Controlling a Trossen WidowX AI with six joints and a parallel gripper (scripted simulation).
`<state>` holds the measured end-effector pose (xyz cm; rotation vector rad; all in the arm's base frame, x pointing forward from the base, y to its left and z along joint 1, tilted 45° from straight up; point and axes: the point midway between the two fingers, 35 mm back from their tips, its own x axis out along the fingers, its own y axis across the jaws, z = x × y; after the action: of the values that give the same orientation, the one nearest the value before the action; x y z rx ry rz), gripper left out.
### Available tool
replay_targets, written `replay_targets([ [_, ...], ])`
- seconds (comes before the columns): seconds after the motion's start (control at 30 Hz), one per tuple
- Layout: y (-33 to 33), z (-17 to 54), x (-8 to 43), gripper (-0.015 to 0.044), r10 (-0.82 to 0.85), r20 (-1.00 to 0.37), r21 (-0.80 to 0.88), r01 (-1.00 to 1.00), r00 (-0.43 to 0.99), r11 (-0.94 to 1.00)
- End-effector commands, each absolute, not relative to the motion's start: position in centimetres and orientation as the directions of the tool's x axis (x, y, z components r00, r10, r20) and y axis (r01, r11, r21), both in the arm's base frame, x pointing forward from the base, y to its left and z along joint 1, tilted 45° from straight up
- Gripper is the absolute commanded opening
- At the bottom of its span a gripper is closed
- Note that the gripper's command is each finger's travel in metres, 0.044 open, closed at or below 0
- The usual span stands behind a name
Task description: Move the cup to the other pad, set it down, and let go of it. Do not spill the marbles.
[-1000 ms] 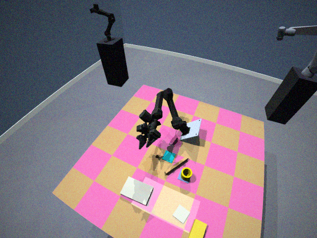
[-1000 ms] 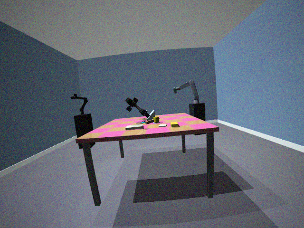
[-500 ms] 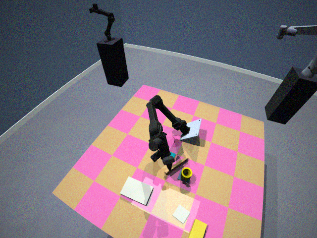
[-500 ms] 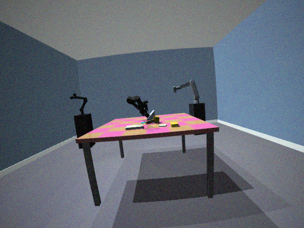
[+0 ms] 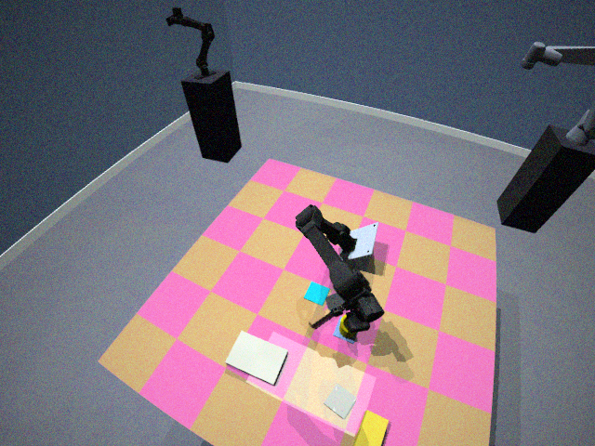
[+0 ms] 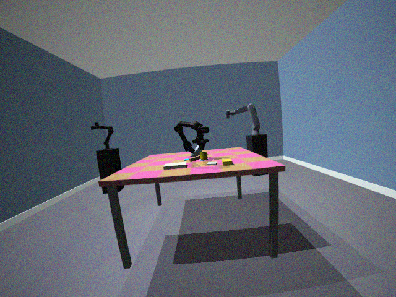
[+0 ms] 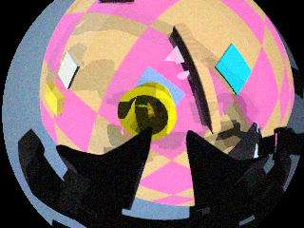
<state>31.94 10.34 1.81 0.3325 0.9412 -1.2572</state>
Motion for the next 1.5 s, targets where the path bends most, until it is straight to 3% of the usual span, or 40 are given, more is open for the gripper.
replay_targets([
  [0.0,10.5,1.9,31.8,0.0166,-0.698,-0.716,-0.274,0.918,0.003,0.286],
  [1.47,6.1,-2.5,31.8,0.0166,-0.699,-0.715,-0.274,0.918,0.004,0.285],
])
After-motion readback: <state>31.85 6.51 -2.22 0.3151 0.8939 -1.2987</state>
